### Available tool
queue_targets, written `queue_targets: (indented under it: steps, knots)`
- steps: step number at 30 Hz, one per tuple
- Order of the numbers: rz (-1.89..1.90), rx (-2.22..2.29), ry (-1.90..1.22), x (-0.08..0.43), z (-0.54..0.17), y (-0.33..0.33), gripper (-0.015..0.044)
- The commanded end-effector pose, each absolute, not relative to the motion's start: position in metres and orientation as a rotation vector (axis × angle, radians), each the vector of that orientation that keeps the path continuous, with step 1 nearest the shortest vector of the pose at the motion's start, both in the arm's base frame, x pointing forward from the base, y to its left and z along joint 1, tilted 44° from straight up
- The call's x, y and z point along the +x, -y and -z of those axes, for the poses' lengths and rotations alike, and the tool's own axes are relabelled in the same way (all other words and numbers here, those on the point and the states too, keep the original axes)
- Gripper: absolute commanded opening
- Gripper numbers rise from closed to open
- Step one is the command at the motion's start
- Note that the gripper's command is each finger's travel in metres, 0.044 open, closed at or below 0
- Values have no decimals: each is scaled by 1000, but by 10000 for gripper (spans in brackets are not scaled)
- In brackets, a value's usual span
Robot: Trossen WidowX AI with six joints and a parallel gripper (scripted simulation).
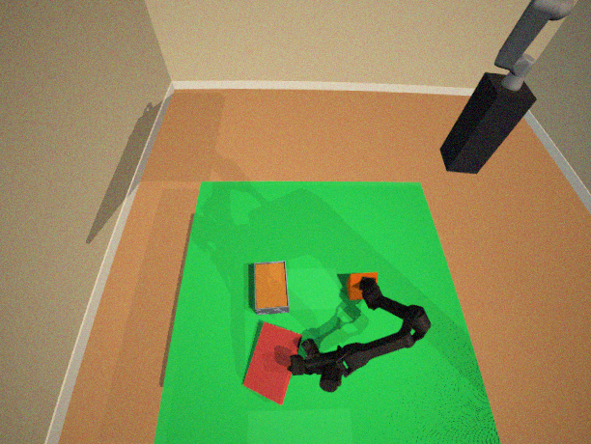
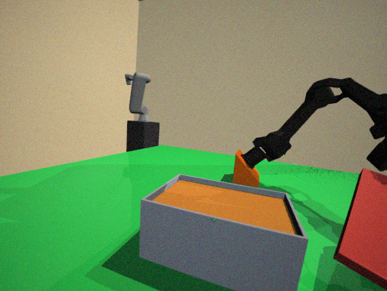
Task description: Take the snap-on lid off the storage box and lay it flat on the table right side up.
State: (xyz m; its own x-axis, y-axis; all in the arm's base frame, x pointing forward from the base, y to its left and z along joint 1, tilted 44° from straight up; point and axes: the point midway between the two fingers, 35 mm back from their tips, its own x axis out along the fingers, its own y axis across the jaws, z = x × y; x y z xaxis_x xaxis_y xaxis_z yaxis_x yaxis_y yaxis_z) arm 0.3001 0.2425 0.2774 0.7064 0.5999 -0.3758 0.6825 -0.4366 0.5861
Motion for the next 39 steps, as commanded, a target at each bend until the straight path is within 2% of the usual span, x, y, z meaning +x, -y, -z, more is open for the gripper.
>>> queue_targets:
  steps: [1, 39]
  knots:
    - [198, 2138, -1013, 298, -254, -251, 0]
    - [198, 2139, -1013, 295, -233, -272, 0]
